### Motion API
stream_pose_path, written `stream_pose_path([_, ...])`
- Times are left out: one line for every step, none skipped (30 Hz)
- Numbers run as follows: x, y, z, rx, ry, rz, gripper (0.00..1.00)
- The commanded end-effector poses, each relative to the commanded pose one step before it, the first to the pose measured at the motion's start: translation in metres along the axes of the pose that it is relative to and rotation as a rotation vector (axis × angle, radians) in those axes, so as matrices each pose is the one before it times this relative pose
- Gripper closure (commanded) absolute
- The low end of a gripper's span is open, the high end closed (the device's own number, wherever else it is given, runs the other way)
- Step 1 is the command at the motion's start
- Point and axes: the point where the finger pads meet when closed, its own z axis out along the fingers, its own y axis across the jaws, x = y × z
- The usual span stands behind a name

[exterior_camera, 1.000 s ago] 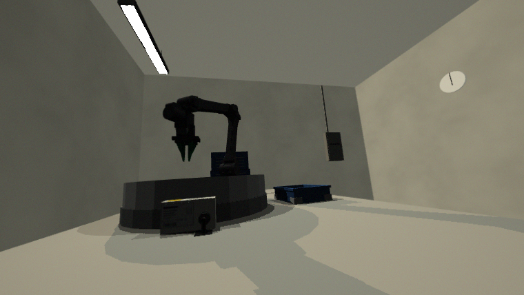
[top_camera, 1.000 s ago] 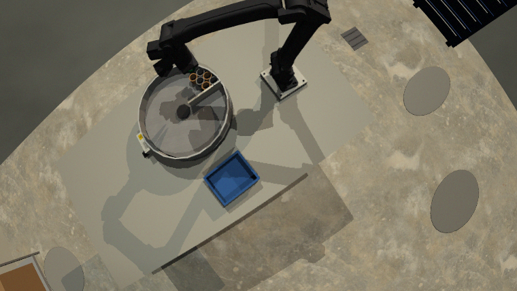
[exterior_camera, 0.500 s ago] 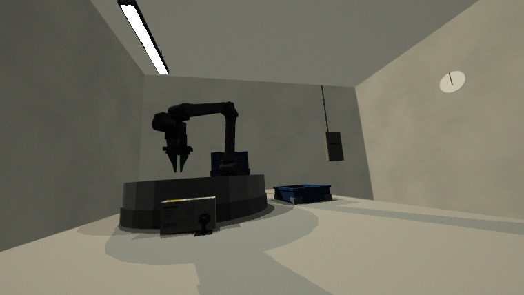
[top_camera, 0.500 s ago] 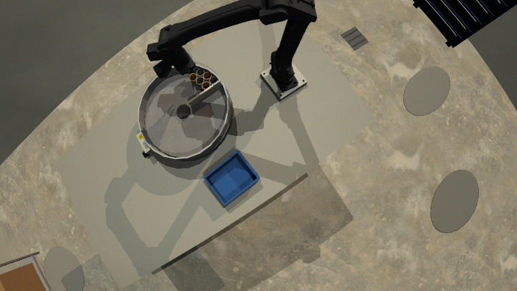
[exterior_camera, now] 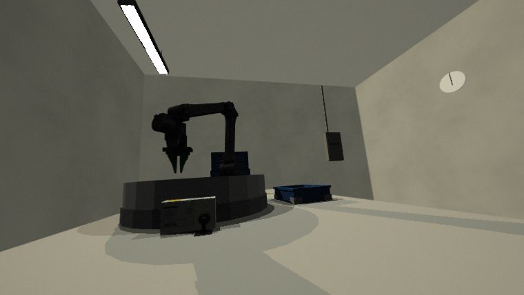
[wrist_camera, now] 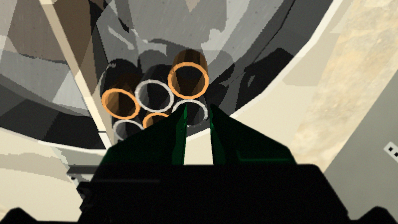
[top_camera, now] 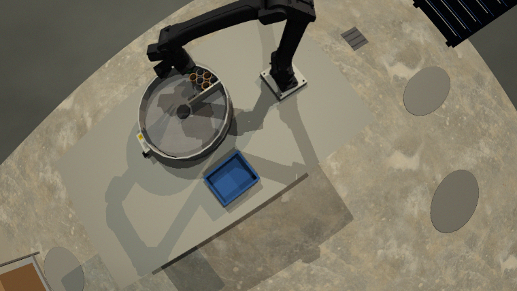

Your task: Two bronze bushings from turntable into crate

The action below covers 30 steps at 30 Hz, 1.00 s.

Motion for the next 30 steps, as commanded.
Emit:
stream_pose_path([-0.01702, -0.00980, -0.01847, 0.03731, -0.05754, -0.01062, 0.81])
stream_pose_path([-0.00001, -0.00001, -0.00002, 0.00003, -0.00004, 0.00000, 0.81])
stream_pose_path([0.00000, 0.00000, 0.00000, -0.00001, 0.00001, 0.00000, 0.81])
stream_pose_path([0.00001, 0.00001, 0.00002, -0.00003, 0.00004, 0.00000, 0.81])
stream_pose_path([0.00000, 0.00000, -0.00001, 0.00001, -0.00001, 0.00000, 0.81])
stream_pose_path([-0.00055, -0.00036, -0.00020, 0.00040, -0.00059, -0.00002, 0.82])
stream_pose_path([-0.00307, -0.00200, -0.00105, 0.00212, -0.00312, -0.00010, 0.82])
stream_pose_path([-0.00376, -0.00237, 0.00062, -0.00008, -0.00003, -0.00014, 0.82])
stream_pose_path([-0.00080, -0.00024, 0.00295, -0.00410, 0.00571, -0.00013, 0.82])
stream_pose_path([-0.00104, -0.00033, 0.00008, -0.00006, -0.00006, -0.00011, 0.82])
stream_pose_path([-0.00094, -0.00029, 0.00007, -0.00004, -0.00001, -0.00001, 0.82])
stream_pose_path([-0.00067, -0.00021, 0.00005, -0.00003, -0.00001, -0.00001, 0.82])
stream_pose_path([0.00000, 0.00000, 0.00000, 0.00000, 0.00000, 0.00000, 0.82])
stream_pose_path([0.00000, 0.00000, 0.00000, 0.00000, 0.00000, 0.00000, 0.82])
stream_pose_path([-0.00062, -0.00022, -0.00700, 0.00972, -0.01410, -0.00017, 0.82])
stream_pose_path([-0.00012, -0.00005, -0.00136, 0.00189, -0.00274, -0.00003, 0.82])
stream_pose_path([-0.00001, 0.00000, -0.00011, 0.00016, -0.00023, 0.00000, 0.82])
stream_pose_path([0.00000, 0.00000, 0.00001, -0.00001, 0.00002, 0.00000, 0.82])
stream_pose_path([0.00000, 0.00000, -0.00001, 0.00002, -0.00003, 0.00000, 0.82])
stream_pose_path([0.00004, 0.00002, 0.00004, -0.00006, 0.00009, 0.00000, 0.82])
stream_pose_path([0.00000, 0.00000, 0.00001, -0.00001, 0.00002, 0.00000, 0.82])
stream_pose_path([0.00000, 0.00000, 0.00000, 0.00000, -0.00001, 0.00000, 0.82])
stream_pose_path([-0.00001, 0.00000, -0.00001, 0.00001, -0.00002, 0.00000, 0.82])
stream_pose_path([0.00001, 0.00000, 0.00001, -0.00001, 0.00001, 0.00000, 0.82])
stream_pose_path([0.00000, 0.00000, 0.00000, -0.00001, 0.00001, 0.00000, 0.82])
stream_pose_path([0.00000, 0.00000, 0.00000, 0.00001, -0.00001, 0.00000, 0.82])
stream_pose_path([0.00000, 0.00000, 0.00000, 0.00001, -0.00001, 0.00000, 0.82])
stream_pose_path([0.00000, 0.00000, 0.00000, -0.00001, 0.00001, 0.00000, 0.82])
stream_pose_path([0.00000, 0.00000, 0.00000, 0.00000, 0.00001, 0.00000, 0.82])
stream_pose_path([0.00000, 0.00000, 0.00000, 0.00000, 0.00000, 0.00000, 0.82])
